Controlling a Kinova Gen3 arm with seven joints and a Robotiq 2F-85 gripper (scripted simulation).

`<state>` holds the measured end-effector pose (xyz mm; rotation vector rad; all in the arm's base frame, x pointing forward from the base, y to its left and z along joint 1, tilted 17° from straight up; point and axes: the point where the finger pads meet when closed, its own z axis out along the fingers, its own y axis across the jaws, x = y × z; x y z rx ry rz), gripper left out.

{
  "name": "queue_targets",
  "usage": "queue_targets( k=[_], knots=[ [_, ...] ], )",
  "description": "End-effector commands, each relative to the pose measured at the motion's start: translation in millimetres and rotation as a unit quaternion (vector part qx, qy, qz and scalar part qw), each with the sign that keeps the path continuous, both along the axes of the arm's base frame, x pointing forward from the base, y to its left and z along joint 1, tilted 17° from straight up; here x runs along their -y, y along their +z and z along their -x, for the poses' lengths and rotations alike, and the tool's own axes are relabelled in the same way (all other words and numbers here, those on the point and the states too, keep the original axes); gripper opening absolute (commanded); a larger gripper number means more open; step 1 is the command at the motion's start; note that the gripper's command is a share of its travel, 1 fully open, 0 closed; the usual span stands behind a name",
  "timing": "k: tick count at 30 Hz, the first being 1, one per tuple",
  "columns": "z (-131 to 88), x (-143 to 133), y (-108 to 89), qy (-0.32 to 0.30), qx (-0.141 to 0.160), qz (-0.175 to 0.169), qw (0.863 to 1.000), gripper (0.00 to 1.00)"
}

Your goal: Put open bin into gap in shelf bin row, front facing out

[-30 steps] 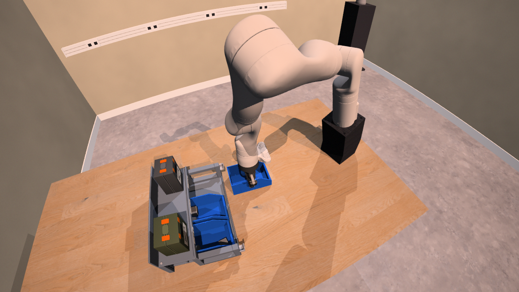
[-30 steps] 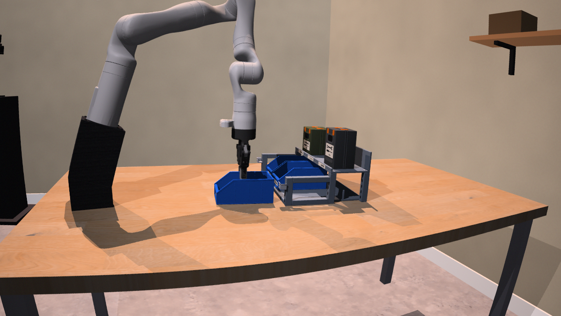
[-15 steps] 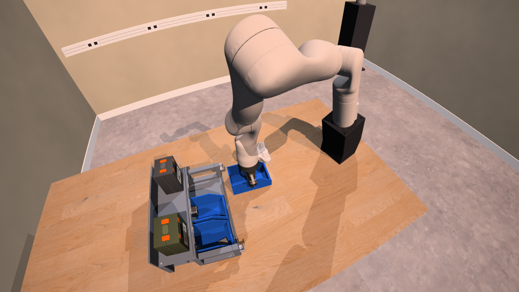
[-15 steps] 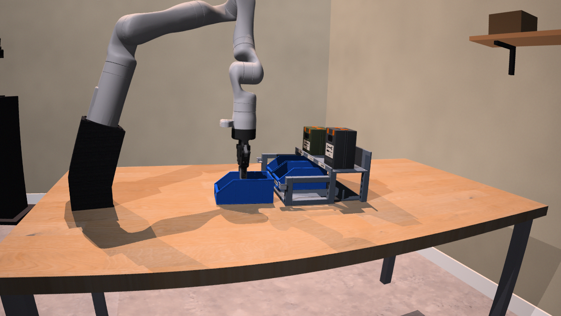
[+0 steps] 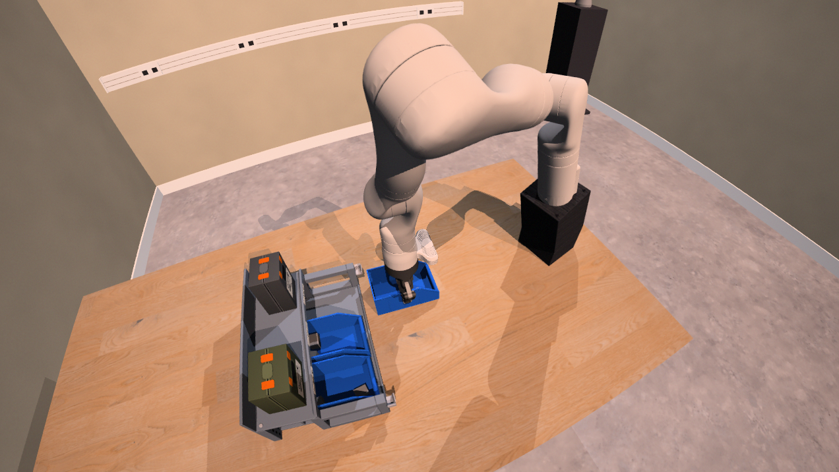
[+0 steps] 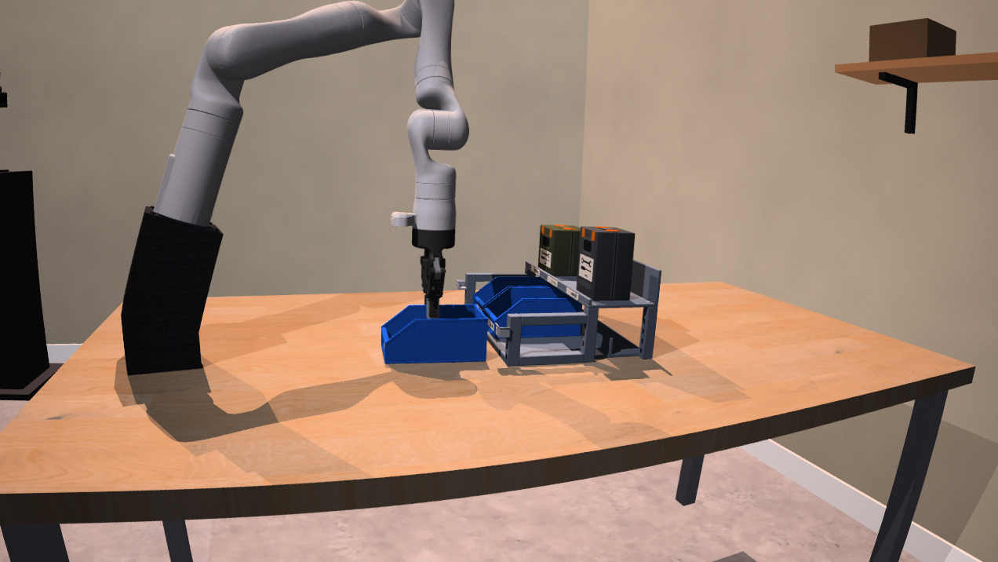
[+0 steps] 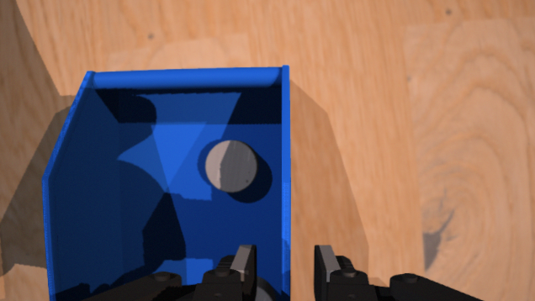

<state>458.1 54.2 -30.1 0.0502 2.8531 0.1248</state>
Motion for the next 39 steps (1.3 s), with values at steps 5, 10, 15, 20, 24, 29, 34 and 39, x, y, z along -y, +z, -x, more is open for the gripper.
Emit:
queue_targets(
  k=[5, 10, 15, 20, 24, 29, 34, 39],
  knots=[
    [6, 2, 23.5, 0.0, 0.001, 0.0, 1.0, 0.35],
    [11, 3, 38.8, 0.0, 0.001, 0.0, 1.0, 0.35],
    [11, 3, 38.8, 0.0, 0.001, 0.0, 1.0, 0.35],
    [14, 4, 48.9, 0.0, 0.0, 0.0, 1.0, 0.35],
    [27, 8, 91.0, 0.0, 0.001, 0.0, 1.0, 0.35],
    [27, 8, 91.0, 0.0, 0.001, 0.0, 1.0, 0.35],
    [27, 8, 91.0, 0.0, 0.001, 0.0, 1.0, 0.35],
    [29, 8, 98.4, -0.001, 0.001, 0.0, 1.0, 0.35]
  ],
)
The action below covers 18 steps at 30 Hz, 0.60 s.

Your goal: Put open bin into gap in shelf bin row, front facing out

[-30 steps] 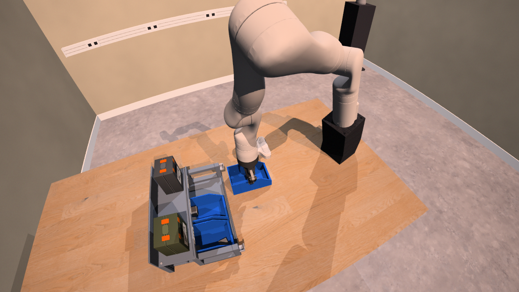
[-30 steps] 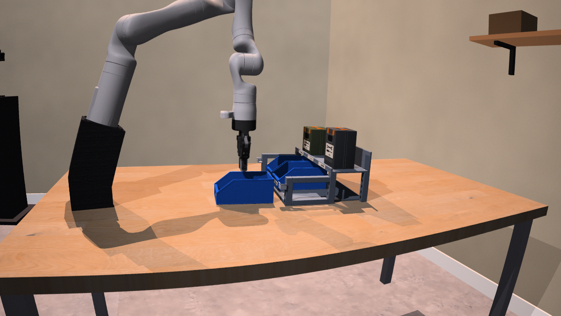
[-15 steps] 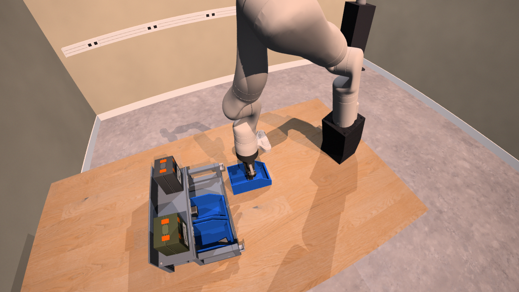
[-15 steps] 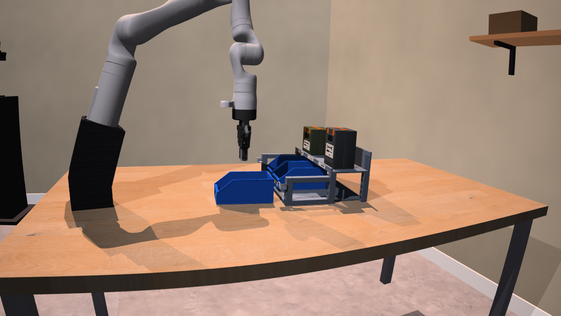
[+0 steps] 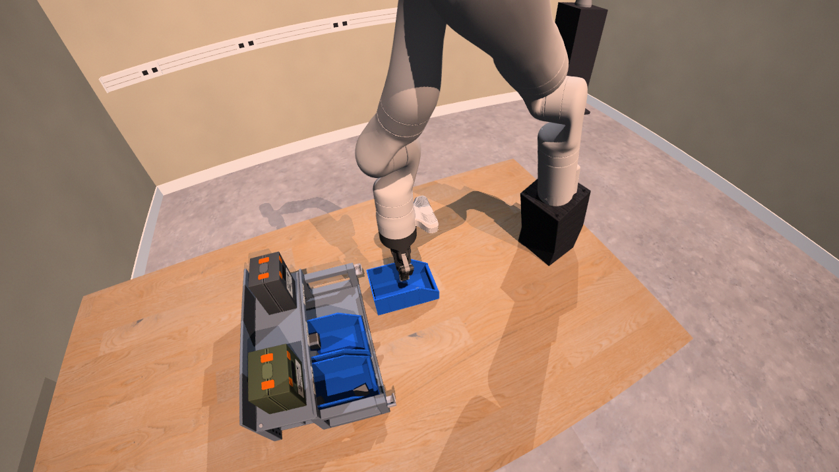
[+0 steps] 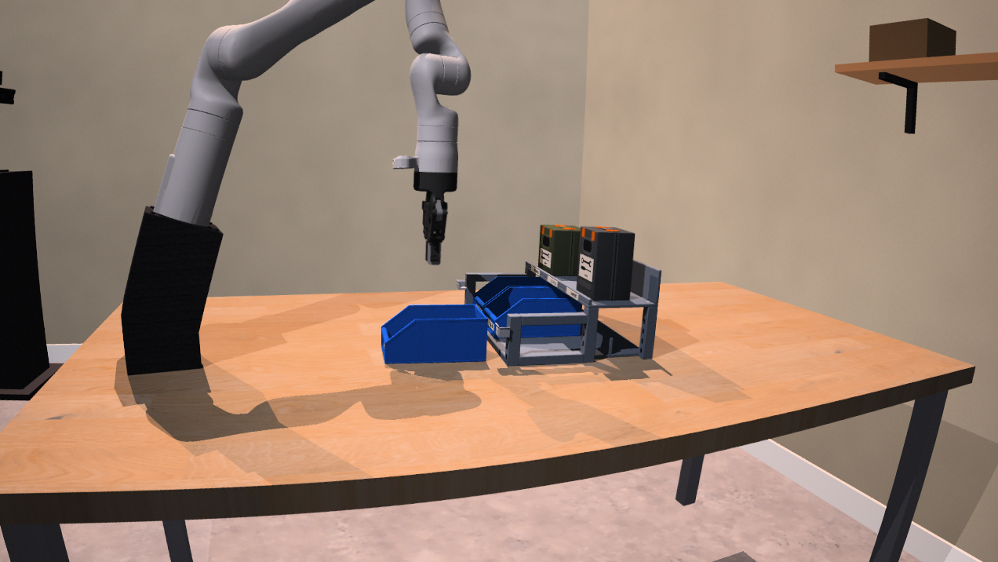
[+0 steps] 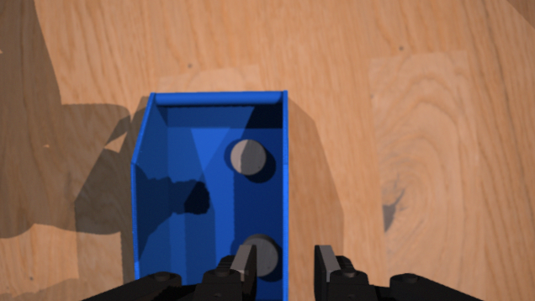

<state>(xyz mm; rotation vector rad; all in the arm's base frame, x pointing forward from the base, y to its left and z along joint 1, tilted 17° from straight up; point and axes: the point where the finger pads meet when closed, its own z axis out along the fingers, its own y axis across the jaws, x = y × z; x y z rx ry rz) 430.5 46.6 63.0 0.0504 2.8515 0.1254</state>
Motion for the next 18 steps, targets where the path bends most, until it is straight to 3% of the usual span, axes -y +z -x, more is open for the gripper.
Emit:
queue_targets(
  k=[1, 14, 18],
  knots=[
    [1.7, 0.5, 8.0, 0.0, 0.0, 0.0, 1.0, 0.35],
    [2.3, 0.4, 10.7, 0.0, 0.0, 0.0, 1.0, 0.35],
    [0.4, 0.0, 3.8, 0.0, 0.0, 0.0, 1.0, 0.35]
  ],
)
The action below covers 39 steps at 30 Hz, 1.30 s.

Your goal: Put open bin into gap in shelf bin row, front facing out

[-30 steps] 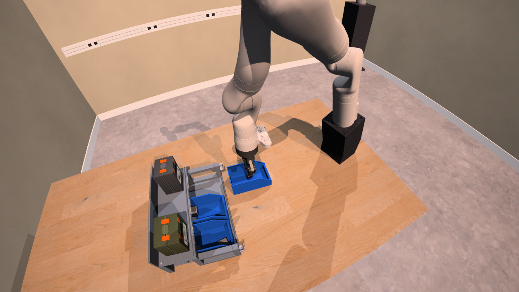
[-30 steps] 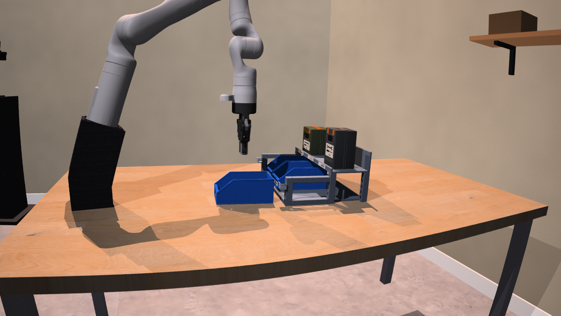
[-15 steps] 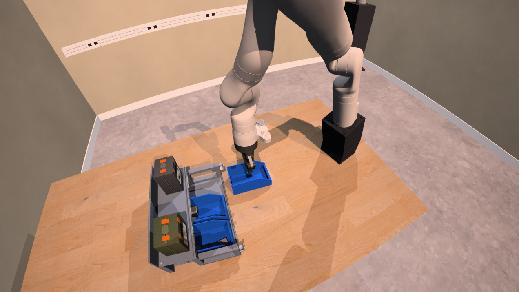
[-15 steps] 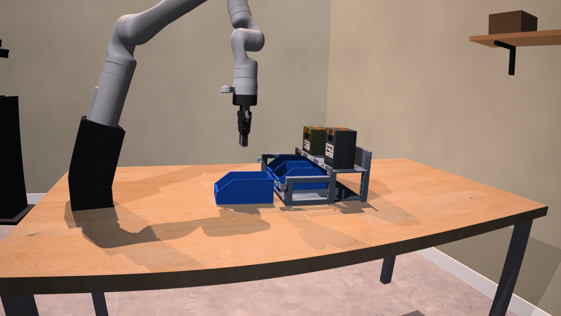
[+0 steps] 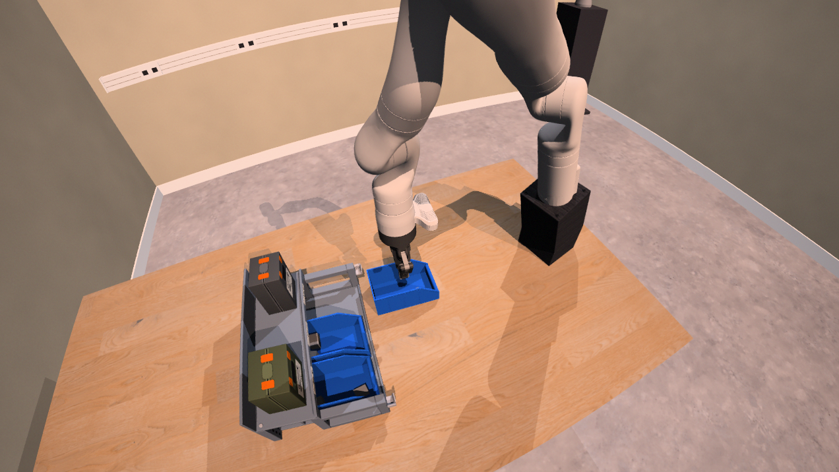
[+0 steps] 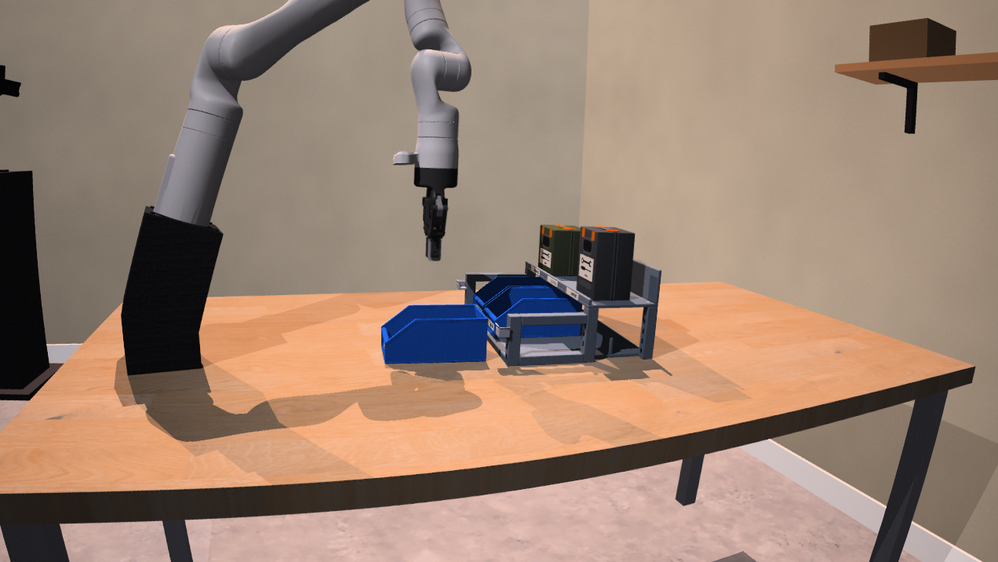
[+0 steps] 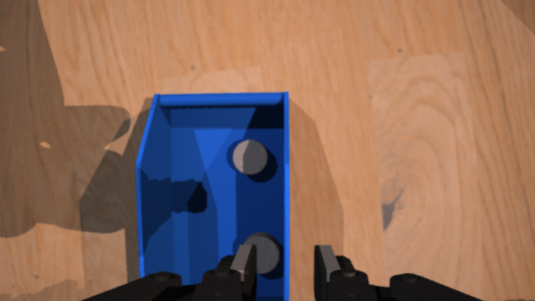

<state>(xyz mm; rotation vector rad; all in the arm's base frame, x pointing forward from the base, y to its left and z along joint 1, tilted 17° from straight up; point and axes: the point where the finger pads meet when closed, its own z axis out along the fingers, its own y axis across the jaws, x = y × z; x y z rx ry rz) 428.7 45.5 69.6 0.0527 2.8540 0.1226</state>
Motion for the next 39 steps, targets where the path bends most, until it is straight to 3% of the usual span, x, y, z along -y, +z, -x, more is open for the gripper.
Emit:
queue_targets(
  k=[1, 39],
  knots=[
    [-1.9, -1.2, -4.5, 0.001, 0.001, -0.001, 1.0, 0.35],
    [-3.6, -1.4, -11.0, 0.001, 0.001, -0.001, 1.0, 0.35]
  ],
)
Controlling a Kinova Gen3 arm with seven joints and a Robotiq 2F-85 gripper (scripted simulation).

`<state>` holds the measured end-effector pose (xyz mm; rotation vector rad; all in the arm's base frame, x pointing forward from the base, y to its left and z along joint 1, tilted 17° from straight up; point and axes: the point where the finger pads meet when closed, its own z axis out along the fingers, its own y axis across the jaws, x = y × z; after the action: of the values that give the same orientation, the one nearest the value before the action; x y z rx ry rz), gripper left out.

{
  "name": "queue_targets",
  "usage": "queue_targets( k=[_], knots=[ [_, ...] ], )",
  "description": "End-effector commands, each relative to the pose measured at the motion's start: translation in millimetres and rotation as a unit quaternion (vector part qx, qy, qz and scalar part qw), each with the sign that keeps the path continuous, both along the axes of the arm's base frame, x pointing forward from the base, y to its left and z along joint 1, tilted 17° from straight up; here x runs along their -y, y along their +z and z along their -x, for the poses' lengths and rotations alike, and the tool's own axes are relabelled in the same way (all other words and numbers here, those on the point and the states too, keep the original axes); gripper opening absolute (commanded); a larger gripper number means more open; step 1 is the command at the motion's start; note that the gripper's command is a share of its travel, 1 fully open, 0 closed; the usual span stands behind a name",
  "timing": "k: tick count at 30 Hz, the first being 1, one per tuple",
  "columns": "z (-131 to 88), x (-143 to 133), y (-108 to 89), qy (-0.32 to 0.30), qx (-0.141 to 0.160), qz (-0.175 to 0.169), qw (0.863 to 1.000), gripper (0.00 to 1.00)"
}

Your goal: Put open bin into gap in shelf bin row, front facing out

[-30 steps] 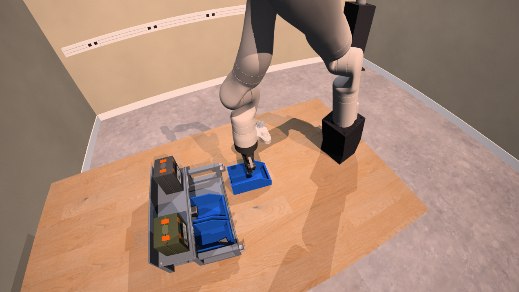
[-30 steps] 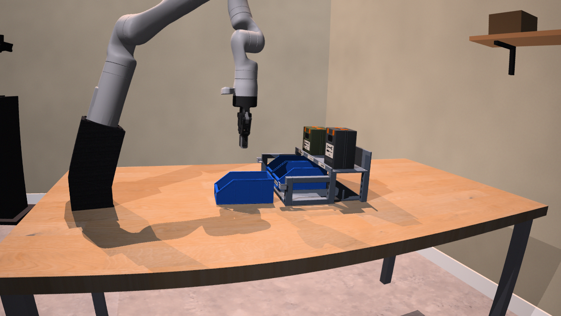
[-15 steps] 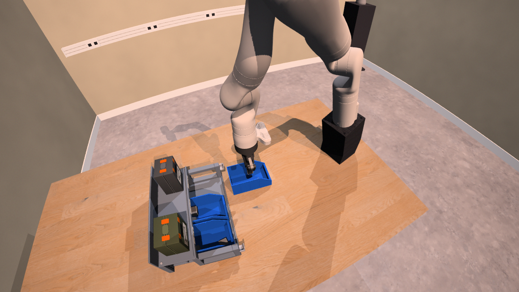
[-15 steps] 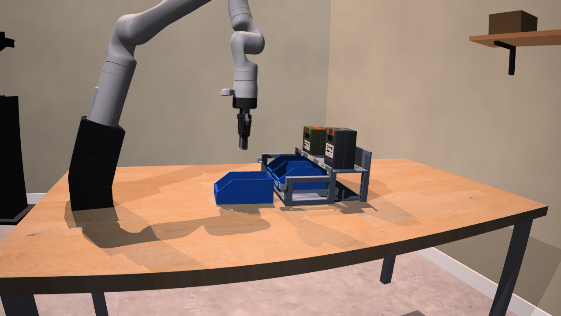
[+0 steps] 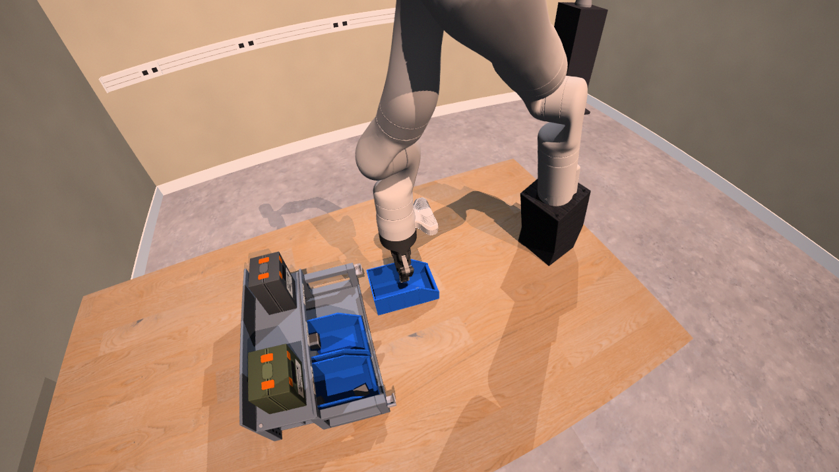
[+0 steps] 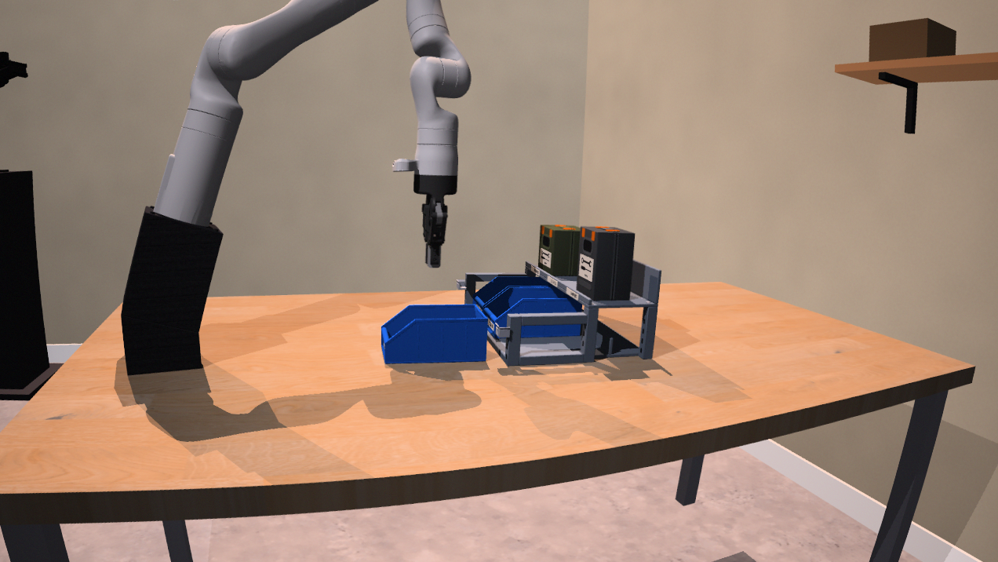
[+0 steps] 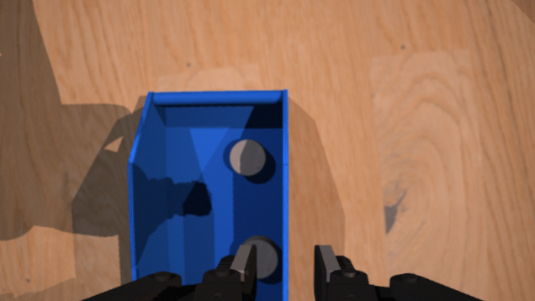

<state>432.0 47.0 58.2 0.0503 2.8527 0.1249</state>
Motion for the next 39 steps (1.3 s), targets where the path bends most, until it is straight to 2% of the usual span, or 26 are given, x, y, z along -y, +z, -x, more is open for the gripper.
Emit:
queue_targets(
  k=[1, 8, 9, 25, 30, 39],
  knots=[
    [0, 0, 0.4, 0.0, 0.001, 0.0, 1.0, 0.35],
    [0, 0, 0.4, 0.0, 0.001, 0.0, 1.0, 0.35],
    [0, 0, 0.4, 0.0, 0.001, 0.0, 1.0, 0.39],
    [0, 0, 0.4, 0.0, 0.001, 0.0, 1.0, 0.39],
    [-34, 21, -0.2, 0.124, 0.011, 0.037, 0.992, 0.39],
    [-34, 21, -0.2, 0.124, 0.011, 0.037, 0.992, 0.39]
  ],
)
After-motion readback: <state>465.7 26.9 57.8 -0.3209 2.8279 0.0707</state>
